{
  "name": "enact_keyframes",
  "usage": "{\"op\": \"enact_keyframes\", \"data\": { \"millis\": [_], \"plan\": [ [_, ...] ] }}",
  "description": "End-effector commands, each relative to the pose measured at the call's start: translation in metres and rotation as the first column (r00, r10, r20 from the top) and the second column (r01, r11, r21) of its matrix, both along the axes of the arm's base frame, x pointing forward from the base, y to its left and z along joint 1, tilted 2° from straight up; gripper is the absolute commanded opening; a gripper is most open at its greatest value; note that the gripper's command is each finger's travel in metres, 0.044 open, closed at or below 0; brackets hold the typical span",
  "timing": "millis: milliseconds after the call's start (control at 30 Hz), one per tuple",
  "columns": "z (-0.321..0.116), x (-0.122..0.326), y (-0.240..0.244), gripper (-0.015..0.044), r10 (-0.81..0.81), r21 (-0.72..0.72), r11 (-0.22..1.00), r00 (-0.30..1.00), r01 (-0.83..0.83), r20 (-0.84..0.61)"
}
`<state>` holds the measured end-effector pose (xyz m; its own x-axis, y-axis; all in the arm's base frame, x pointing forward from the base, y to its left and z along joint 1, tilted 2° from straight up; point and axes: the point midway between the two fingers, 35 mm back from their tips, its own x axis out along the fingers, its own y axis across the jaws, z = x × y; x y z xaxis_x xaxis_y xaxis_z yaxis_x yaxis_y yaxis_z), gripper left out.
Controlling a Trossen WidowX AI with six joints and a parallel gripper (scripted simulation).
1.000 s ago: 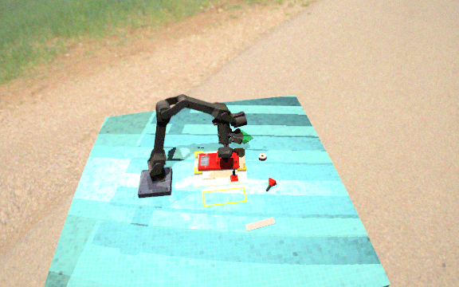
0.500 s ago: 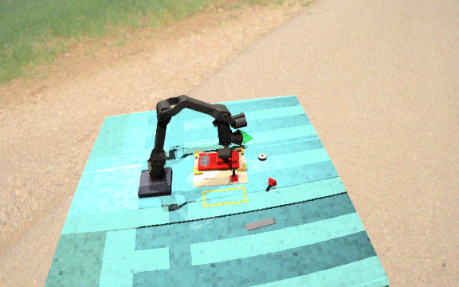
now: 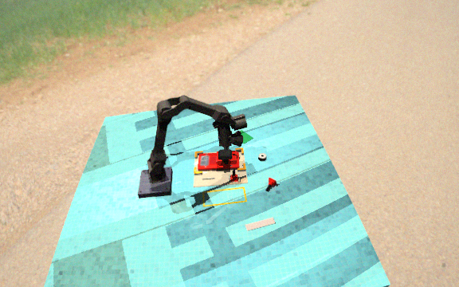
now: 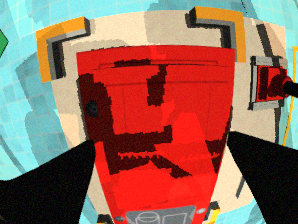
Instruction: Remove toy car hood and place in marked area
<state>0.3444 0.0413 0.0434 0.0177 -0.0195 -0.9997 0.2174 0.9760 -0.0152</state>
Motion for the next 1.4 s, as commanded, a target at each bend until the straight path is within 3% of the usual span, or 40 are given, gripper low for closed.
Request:
{"op": "enact_keyframes", "data": {
  "millis": [0, 167, 300, 600, 967, 1367],
  "plan": [
    [-0.003, -0.001, 0.0, 0.044, 0.004, 0.001, 1.0, 1.0, -0.004, -0.003],
    [-0.006, -0.001, 0.0, 0.044, 0.004, 0.001, 1.0, 1.0, -0.004, -0.003],
    [-0.003, 0.0, 0.0, 0.0335, 0.0, 0.0, 1.0, 1.0, 0.0, 0.0],
    [-0.003, 0.0, 0.0, 0.0275, 0.0, 0.0, 1.0, 1.0, 0.0, 0.0],
    [0.003, 0.0, 0.0, 0.0, 0.0, 0.0, 1.0, 1.0, 0.0, 0.0],
    [0.01, 0.0, 0.0, 0.0, 0.0, 0.0, 1.0, 1.0, 0.0, 0.0]
  ]
}}
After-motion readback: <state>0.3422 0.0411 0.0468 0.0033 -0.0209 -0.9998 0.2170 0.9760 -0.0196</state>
